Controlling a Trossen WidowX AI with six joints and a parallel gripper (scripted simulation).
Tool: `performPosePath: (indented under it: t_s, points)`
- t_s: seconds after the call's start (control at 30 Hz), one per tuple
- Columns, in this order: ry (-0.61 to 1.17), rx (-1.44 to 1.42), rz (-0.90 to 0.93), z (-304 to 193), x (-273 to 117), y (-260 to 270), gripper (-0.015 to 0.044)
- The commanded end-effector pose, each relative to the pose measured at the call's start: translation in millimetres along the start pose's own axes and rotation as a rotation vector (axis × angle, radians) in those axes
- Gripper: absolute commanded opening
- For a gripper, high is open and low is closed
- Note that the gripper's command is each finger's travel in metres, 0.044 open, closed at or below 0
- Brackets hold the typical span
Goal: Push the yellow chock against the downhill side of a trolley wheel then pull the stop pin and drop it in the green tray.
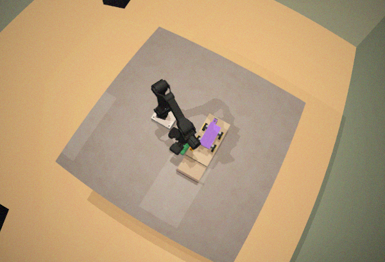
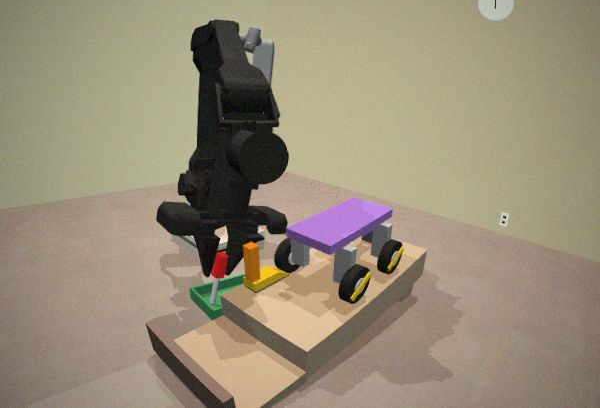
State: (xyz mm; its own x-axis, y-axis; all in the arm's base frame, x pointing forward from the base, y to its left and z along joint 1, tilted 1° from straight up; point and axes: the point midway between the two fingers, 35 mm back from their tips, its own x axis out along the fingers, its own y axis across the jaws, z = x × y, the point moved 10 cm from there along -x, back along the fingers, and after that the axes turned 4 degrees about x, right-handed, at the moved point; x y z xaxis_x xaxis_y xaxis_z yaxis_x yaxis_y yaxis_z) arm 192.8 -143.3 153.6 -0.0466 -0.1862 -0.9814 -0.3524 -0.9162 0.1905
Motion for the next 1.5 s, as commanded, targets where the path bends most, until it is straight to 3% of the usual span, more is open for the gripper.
performPosePath:
  t_s: [0.0,1.47]
  points:
    - [0.001,0.002,0.004,0,1,-3,0.0190]
    - [0.001,0.002,0.001,2,11,-36,0.0190]
